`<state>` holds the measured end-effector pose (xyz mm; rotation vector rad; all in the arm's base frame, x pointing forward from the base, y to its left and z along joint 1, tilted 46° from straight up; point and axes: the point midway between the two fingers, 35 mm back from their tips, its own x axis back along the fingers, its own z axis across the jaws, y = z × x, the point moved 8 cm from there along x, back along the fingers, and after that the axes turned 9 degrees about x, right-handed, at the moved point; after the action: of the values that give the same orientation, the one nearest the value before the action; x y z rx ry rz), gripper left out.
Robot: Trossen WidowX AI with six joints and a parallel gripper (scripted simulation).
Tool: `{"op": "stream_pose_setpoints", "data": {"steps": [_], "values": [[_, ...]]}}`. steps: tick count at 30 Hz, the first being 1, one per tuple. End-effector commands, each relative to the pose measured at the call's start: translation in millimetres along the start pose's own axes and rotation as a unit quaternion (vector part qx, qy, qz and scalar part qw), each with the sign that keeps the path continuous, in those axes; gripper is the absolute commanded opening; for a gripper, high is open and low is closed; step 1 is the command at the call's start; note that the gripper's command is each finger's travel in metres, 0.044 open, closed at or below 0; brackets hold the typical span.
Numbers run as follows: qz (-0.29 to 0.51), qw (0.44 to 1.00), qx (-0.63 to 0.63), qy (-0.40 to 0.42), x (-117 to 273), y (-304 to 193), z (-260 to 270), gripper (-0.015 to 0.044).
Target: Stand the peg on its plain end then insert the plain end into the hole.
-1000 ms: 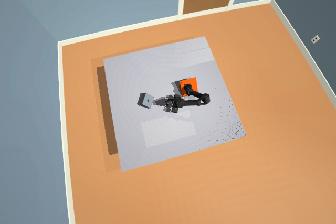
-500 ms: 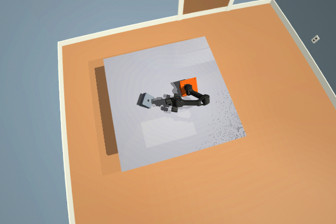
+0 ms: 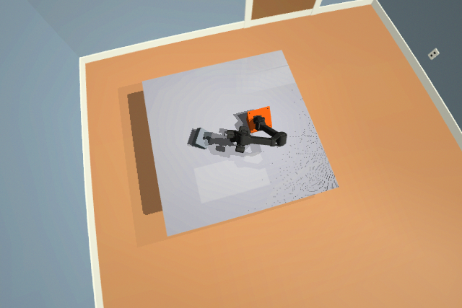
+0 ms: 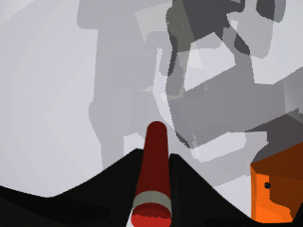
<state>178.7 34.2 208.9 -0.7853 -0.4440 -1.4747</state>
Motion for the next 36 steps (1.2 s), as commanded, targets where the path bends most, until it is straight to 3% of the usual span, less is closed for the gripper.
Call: {"op": "stream_pose_setpoints", "data": {"steps": [1,36], "values": [[0.005,1.0,-0.003,0.001,8,2,-1,0.0],[-0.11,0.991,-0.056,-0.047,8,48,-10,0.0]]}}
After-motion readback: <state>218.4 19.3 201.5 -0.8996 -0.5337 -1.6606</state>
